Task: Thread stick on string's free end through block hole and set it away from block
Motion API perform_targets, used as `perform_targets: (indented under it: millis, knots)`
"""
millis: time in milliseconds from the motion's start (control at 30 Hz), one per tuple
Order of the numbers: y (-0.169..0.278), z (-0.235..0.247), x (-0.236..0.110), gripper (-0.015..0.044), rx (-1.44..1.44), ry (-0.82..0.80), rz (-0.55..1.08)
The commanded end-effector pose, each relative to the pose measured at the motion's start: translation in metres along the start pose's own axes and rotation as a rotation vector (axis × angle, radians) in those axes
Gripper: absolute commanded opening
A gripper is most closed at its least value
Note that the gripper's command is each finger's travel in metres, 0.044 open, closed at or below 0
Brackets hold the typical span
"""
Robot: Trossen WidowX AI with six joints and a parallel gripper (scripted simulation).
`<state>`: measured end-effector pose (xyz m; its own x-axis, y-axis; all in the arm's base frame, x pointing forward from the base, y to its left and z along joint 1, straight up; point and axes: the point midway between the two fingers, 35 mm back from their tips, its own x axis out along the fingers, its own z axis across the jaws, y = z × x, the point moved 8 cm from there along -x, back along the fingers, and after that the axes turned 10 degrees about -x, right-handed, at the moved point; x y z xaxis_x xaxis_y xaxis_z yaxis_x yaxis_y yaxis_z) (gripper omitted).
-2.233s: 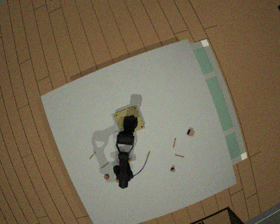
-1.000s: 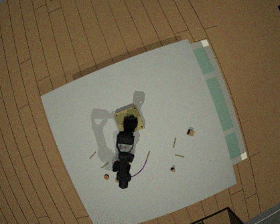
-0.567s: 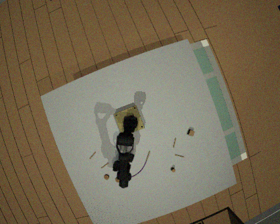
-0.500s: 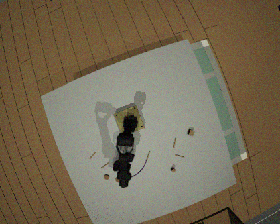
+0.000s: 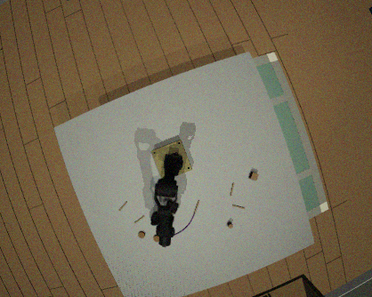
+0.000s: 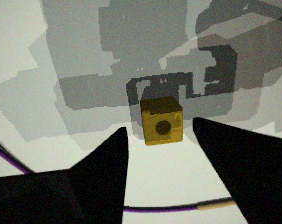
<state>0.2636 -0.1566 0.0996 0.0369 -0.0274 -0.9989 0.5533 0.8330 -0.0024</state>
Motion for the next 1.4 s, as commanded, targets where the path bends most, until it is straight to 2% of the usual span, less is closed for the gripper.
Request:
perform_targets:
  millis: [0, 433, 633, 833, 900, 1367]
  knots:
    - [0.0005, -0.0019, 0.0089, 0.0238, 0.004, 0.005, 0.005]
    - [0.0005, -0.0028, 0.0177, 0.0238, 0.004, 0.006, 0.005]
    - [0.0000, -0.0021, 0.0162, 0.0081, 0.000, 0.004, 0.000]
    - [0.0000, -0.0021, 0.0162, 0.0041, 0.000, 0.004, 0.000]
    - [0.0000, -0.0021, 0.0162, 0.0000, 0.000, 0.004, 0.000]
    - [0.0000, -0.0020, 0.0095, 0.0000, 0.000, 0.004, 0.000]
